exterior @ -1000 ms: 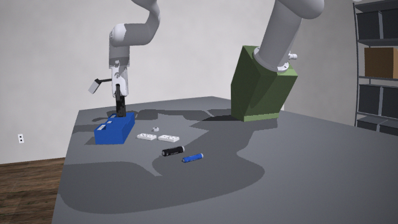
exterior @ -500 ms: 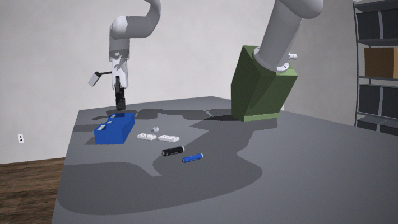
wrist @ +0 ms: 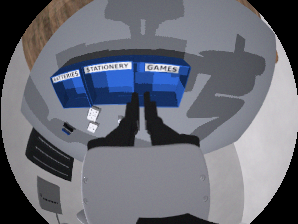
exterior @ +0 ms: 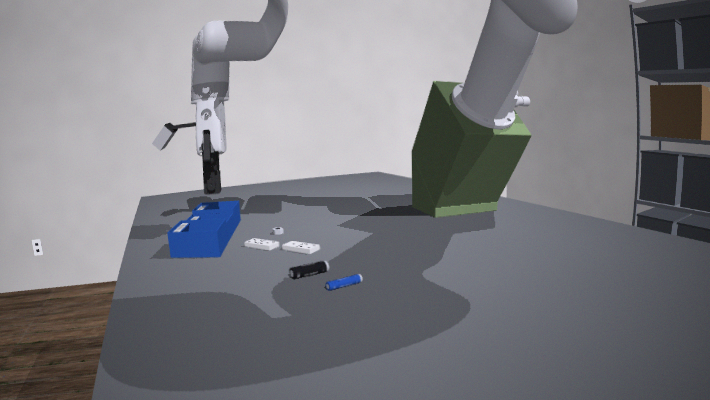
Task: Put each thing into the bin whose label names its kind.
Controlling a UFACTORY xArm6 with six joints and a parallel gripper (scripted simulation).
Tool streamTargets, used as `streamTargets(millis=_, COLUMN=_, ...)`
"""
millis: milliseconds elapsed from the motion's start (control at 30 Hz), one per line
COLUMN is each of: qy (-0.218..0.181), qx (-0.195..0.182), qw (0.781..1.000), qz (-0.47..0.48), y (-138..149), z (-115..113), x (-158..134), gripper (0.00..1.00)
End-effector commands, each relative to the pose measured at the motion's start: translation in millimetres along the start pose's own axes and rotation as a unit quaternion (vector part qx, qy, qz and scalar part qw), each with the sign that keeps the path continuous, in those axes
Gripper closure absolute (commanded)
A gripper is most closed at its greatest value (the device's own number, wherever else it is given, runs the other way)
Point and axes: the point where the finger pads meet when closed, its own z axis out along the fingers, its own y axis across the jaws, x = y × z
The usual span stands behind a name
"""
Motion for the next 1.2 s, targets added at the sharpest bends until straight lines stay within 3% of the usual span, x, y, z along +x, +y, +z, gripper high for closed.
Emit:
streamTargets(millis=0, qy=0.002, qx=-0.001, qw=1.0, qz=-0.001, y=-23, z=-2, x=5, gripper=0.93)
streamTargets(millis=267, qy=0.002, qx=-0.001, qw=1.0, qz=-0.001, y=-63, z=-2, x=9, gripper=0.93)
streamTargets(millis=500, qy=0.002, qx=-0.001, qw=1.0, qz=-0.001, y=-63, z=-2, x=9, gripper=0.93)
streamTargets(millis=1167, qy=0.002, qx=-0.001, qw=1.0, qz=-0.001, y=-63, z=46, x=9, gripper=0.93)
